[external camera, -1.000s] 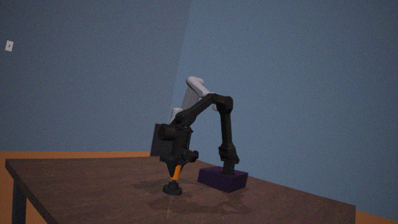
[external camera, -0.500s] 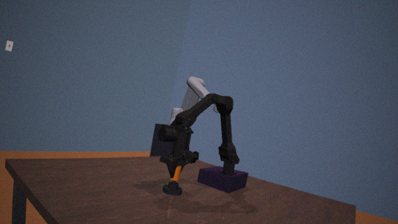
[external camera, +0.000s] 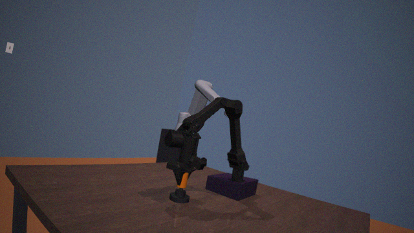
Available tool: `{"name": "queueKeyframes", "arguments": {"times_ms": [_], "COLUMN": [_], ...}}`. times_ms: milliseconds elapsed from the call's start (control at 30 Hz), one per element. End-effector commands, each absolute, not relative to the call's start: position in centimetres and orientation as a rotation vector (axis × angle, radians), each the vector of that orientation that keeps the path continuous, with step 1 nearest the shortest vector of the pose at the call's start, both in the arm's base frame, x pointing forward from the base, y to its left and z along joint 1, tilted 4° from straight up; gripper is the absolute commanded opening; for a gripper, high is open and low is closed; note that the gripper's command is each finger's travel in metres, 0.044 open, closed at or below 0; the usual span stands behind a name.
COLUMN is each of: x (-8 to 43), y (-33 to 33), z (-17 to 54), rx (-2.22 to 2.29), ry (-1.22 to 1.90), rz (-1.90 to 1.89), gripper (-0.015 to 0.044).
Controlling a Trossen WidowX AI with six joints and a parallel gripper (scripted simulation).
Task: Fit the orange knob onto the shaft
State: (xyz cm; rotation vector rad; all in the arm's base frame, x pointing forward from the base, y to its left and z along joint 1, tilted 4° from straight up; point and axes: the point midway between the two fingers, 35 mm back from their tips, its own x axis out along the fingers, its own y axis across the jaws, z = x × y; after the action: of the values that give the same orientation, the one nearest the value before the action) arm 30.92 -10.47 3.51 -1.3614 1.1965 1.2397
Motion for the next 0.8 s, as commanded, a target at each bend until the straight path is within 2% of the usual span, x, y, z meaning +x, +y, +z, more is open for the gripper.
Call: {"name": "queueKeyframes", "arguments": {"times_ms": [0, 767], "x": [30.95, 30.94], "y": [-10.49, -10.49], "z": [3.48, 3.48], "rx": [-1.367, -1.322], "ry": [1.193, 1.221], "rz": [1.243, 1.196], "gripper": [0.0000, 0.0000]}}
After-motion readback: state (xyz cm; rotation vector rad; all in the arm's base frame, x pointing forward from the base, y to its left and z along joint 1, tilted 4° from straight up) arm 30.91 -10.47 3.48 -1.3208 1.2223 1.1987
